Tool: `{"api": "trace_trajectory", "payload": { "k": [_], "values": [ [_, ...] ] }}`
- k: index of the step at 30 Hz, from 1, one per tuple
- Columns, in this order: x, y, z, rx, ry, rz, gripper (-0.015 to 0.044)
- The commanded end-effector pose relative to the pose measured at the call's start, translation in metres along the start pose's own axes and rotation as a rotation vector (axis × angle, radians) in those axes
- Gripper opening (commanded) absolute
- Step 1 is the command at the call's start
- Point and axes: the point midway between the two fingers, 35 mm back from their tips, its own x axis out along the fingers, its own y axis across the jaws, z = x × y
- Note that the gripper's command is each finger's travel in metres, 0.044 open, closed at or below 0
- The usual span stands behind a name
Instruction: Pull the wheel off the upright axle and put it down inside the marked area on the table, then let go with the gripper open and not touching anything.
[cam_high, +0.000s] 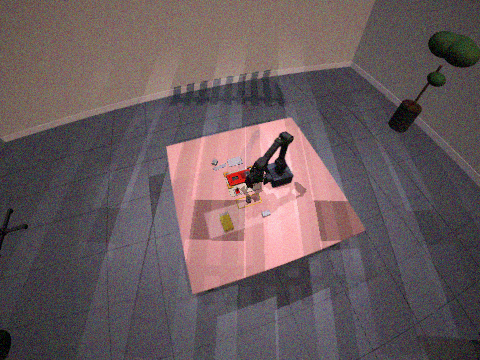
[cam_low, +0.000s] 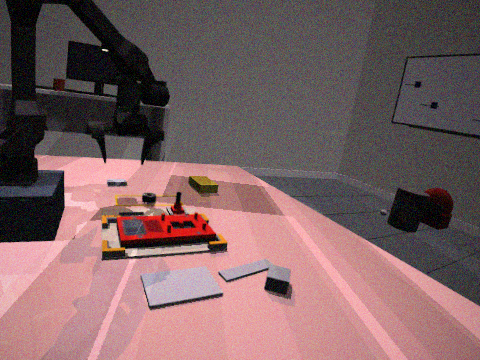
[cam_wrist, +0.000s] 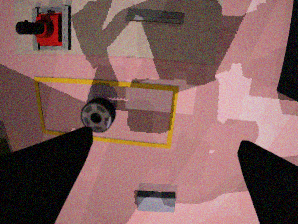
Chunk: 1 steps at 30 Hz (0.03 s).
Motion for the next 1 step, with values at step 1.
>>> {"api": "trace_trajectory", "payload": {
  "k": [1],
  "values": [
    [-0.0005,-0.0009,-0.0002,0.006,0.002,-0.002,0.0440]
  ]
}}
